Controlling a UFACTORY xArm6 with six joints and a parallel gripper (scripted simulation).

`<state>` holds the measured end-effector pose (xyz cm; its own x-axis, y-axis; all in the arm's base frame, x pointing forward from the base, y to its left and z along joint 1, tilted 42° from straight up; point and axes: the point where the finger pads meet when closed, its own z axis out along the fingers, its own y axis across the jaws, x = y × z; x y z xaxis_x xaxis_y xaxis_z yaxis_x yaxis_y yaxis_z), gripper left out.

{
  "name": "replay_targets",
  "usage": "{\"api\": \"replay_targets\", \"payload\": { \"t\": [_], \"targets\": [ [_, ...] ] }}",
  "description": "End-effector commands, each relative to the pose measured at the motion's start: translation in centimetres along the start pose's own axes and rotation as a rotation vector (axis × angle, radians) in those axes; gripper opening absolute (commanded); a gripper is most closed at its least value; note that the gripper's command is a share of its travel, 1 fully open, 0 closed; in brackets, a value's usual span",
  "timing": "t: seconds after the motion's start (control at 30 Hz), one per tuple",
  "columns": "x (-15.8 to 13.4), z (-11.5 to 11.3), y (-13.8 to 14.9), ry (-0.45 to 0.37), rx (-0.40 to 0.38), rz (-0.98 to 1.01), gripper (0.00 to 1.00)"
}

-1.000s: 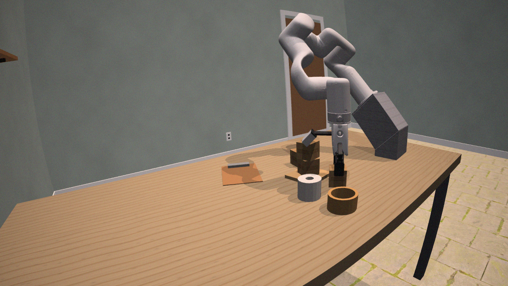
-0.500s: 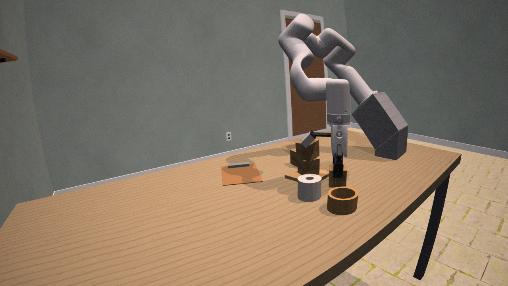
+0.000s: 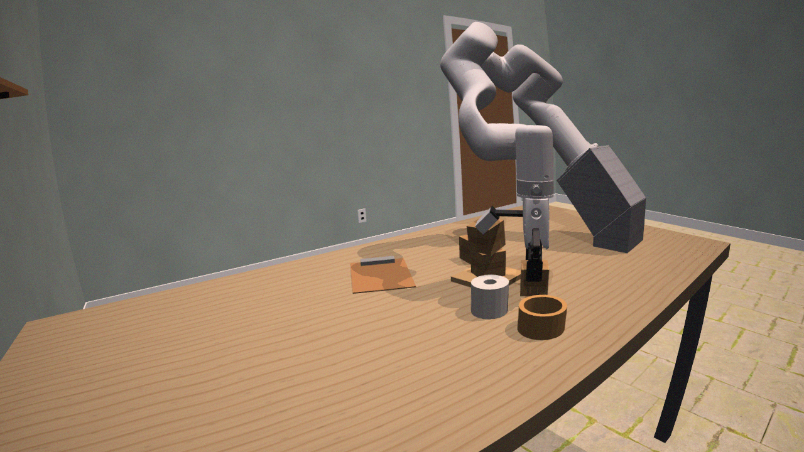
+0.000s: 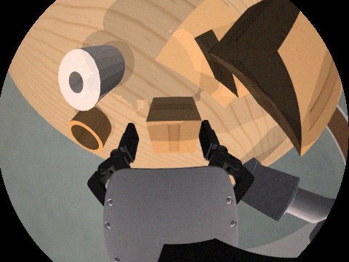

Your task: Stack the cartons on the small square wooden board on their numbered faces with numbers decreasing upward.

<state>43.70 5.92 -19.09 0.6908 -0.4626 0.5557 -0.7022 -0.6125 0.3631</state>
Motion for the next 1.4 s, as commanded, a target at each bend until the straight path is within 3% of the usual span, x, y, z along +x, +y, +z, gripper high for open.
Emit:
{"api": "replay_targets", "payload": {
  "t": [0.0,0.8,0.83,1.37],
  "targets": [
    [-0.50,0.93,0.90,-0.010,-0.020,-0.002,1.00],
    [-0.50,0.98,0.91,-0.010,-0.020,-0.002,1.00],
    [-0.50,0.98,0.91,-0.010,-0.020,-0.002,0.00],
    [-0.50,0.98,0.91,-0.010,-0.020,-0.002,0.00]
  ]
}}
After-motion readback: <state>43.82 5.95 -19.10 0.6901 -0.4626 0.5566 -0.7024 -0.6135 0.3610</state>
